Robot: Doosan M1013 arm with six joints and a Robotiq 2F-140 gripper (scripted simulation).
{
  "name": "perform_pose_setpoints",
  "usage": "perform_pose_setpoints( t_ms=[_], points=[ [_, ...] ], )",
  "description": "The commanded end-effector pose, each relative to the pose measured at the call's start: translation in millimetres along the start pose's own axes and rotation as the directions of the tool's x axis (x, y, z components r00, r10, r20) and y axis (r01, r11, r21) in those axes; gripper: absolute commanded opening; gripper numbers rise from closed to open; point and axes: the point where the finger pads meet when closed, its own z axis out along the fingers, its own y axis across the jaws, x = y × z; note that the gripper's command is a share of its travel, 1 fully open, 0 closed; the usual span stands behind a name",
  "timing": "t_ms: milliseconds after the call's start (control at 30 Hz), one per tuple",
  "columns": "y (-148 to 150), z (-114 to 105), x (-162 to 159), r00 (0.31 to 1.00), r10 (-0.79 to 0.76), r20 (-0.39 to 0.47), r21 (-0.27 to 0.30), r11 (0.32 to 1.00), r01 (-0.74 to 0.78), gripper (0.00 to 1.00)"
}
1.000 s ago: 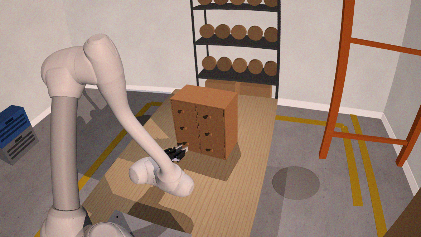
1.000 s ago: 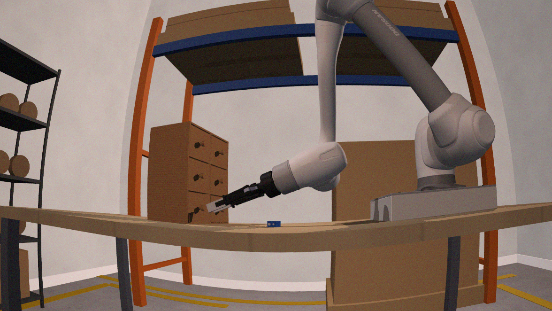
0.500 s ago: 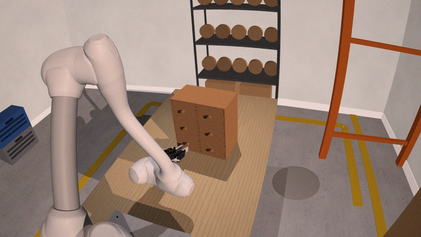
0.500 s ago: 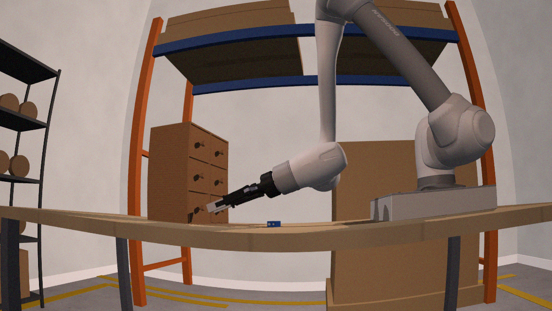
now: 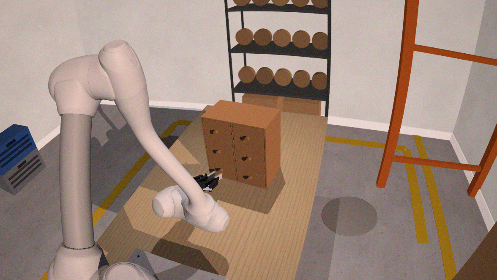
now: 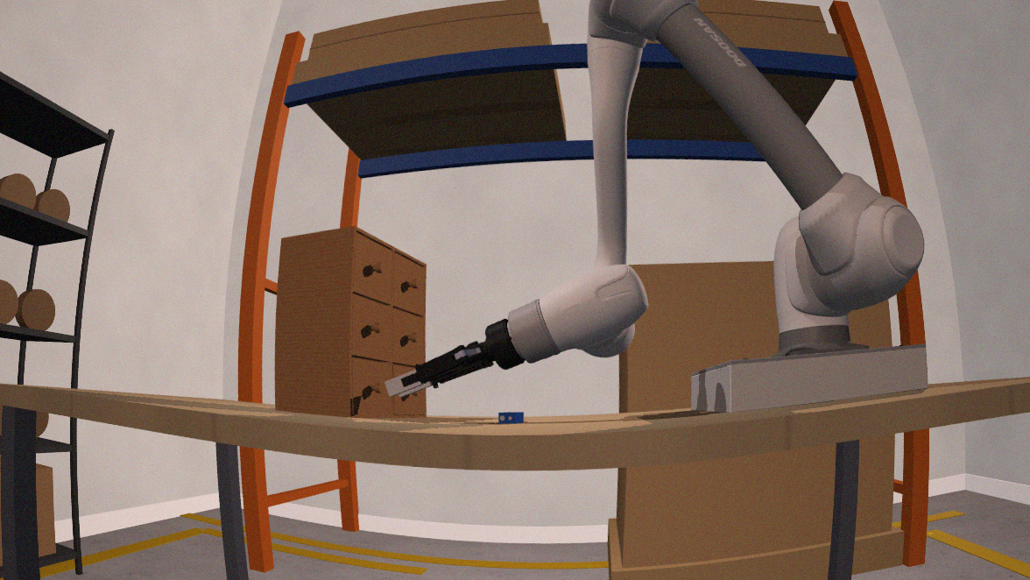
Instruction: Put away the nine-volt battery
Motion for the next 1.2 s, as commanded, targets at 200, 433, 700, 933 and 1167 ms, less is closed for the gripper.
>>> perform_pose_setpoints(
  t_ms=[200,433,700,933,1167],
  points=[
    [-2.2,2.9,0.9,1.000,0.005,-0.001,0.004,1.000,-0.005,0.20],
    [-2.2,10.3,3.6,1.000,0.005,-0.001,0.004,1.000,-0.005,0.20],
    [-2.2,21.9,7.9,1.000,0.005,-0.001,0.004,1.000,-0.005,0.20],
    [-2.2,30.7,11.1,1.000,0.005,-0.001,0.004,1.000,-0.005,0.20],
    [-2.2,33.1,11.9,1.000,0.005,-0.001,0.004,1.000,-0.005,0.20]
  ],
)
